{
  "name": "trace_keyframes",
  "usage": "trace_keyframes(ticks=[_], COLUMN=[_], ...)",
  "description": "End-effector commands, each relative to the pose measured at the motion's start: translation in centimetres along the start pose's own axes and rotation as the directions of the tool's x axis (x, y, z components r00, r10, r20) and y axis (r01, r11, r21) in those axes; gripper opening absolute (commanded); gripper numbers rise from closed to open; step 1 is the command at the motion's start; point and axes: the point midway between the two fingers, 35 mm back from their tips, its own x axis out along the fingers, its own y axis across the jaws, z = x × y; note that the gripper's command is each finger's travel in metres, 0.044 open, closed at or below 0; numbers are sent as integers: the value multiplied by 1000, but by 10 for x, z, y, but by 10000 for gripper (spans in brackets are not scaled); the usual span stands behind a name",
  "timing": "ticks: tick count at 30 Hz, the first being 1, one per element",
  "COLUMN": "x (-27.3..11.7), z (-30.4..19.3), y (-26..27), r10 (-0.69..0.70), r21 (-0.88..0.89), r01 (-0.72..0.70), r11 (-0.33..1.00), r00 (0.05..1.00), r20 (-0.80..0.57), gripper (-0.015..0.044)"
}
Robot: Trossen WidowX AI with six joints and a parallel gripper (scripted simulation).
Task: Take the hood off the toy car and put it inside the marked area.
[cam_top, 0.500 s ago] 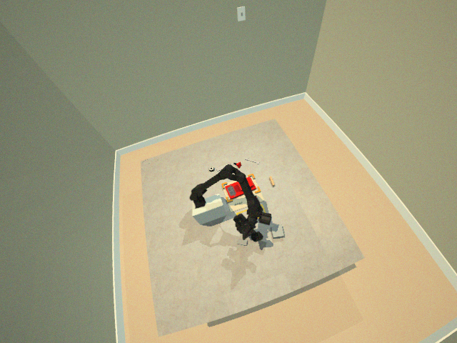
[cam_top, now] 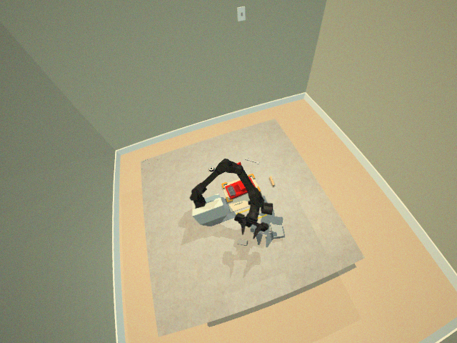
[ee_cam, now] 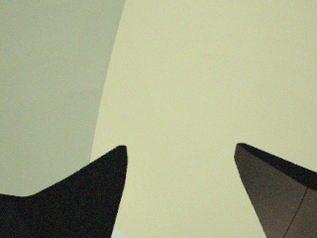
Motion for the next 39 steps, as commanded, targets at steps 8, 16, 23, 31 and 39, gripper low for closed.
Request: trace_keyframes(ticks=[8, 16, 23, 31, 39], x=[-67, -125, -183, -250, -315], z=[18, 31, 41, 49, 52], y=[-13, -11, 0, 23, 59], r10=[-241, -369, -440, -462, -420], r21=[399, 587, 643, 565, 352], r01=[95, -25, -217, -462, -669], r11=[912, 809, 735, 683, 654], r00=[911, 756, 568, 326, 65], r20=[334, 541, 695, 825, 905], gripper=[440, 440, 440, 440, 440])
